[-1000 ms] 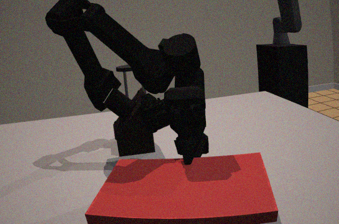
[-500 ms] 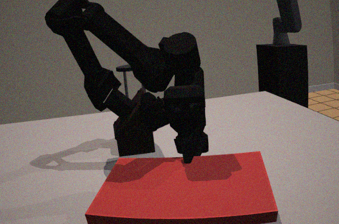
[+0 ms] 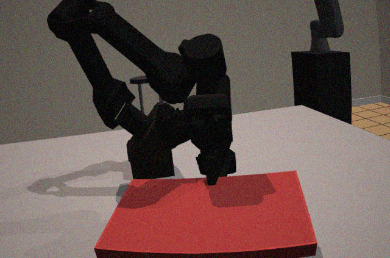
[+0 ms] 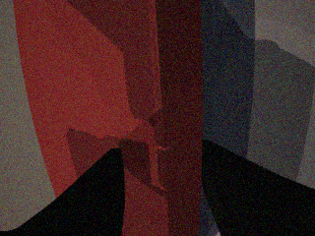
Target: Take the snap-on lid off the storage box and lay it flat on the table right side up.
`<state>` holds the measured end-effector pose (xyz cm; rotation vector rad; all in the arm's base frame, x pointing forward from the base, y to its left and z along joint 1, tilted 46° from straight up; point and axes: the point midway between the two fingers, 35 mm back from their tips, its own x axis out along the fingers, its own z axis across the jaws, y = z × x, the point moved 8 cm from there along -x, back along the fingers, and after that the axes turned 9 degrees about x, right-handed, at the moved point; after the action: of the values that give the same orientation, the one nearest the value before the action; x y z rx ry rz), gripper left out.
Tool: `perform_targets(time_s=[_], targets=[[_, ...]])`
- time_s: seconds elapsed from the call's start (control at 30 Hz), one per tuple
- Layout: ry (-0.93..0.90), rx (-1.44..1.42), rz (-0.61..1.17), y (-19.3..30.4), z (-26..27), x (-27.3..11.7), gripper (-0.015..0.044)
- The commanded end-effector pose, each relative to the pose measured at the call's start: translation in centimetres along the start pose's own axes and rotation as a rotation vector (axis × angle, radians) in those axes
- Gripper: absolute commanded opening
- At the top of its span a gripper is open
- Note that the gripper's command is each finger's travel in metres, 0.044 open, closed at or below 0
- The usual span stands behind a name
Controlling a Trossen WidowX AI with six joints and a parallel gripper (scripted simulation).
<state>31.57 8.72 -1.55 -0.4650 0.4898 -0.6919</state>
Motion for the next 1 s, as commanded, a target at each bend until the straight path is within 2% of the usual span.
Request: perform_targets(time_s=[0.0, 0.97], targets=[[-0.006, 0.003, -0.002, 0.08, 0.20, -0.28, 0.0000], [-0.005, 0.000, 0.000, 0.09, 0.36, -0.17, 0.0000]])
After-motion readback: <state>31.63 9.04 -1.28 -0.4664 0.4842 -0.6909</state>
